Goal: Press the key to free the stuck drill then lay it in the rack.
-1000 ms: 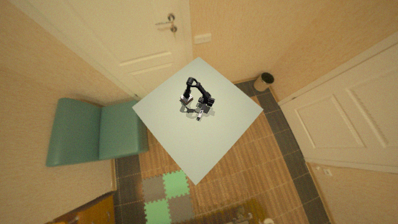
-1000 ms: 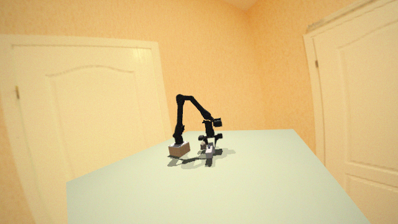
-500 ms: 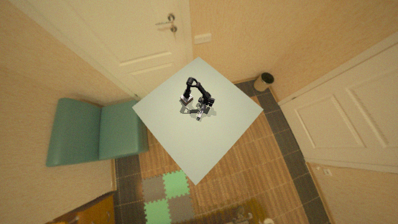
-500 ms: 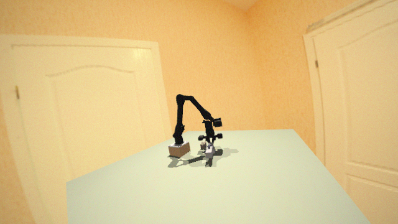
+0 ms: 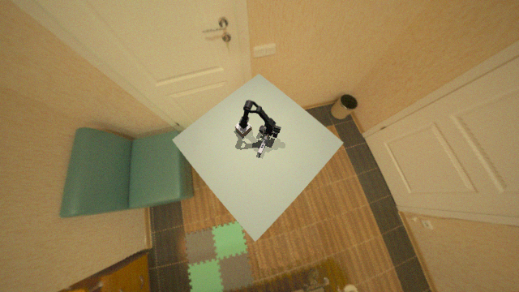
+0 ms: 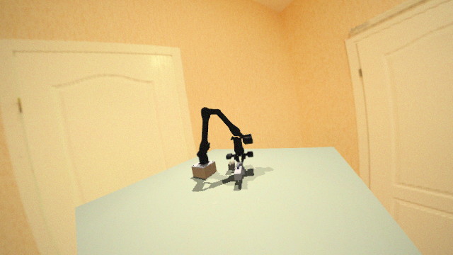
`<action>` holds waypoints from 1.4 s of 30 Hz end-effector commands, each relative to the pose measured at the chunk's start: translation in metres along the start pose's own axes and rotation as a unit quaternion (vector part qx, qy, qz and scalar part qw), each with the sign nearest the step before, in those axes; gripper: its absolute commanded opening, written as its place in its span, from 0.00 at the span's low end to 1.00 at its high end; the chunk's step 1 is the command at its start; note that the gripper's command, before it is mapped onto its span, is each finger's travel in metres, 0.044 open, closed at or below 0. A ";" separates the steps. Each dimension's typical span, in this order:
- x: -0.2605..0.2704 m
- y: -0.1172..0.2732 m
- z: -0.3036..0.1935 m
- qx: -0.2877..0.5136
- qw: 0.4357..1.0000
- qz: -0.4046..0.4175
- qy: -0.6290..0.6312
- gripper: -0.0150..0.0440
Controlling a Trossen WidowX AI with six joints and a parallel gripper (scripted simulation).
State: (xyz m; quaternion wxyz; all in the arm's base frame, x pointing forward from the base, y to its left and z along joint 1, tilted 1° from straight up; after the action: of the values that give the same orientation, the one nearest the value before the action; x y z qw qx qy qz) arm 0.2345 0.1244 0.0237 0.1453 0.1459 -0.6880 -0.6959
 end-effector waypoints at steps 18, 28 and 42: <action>-0.001 -0.001 0.024 -0.001 1.000 0.000 0.000 0.34; -0.001 -0.001 0.023 -0.001 1.000 -0.001 0.000 0.79; 0.000 -0.003 0.016 -0.002 1.000 -0.001 0.000 1.00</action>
State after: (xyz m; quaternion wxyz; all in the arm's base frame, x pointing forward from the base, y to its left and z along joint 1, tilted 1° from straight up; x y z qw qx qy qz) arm 0.2277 0.1416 0.0215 0.1438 0.1468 -0.6865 -0.6975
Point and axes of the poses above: the point midway between the two fingers, 35 mm back from their tips, its own y axis back along the fingers, its own x axis across the jaws, z = x × y, the point moved 5 cm from there along y, back along the fingers, and after that the axes turned 1 degree about y, right-handed, at the moved point
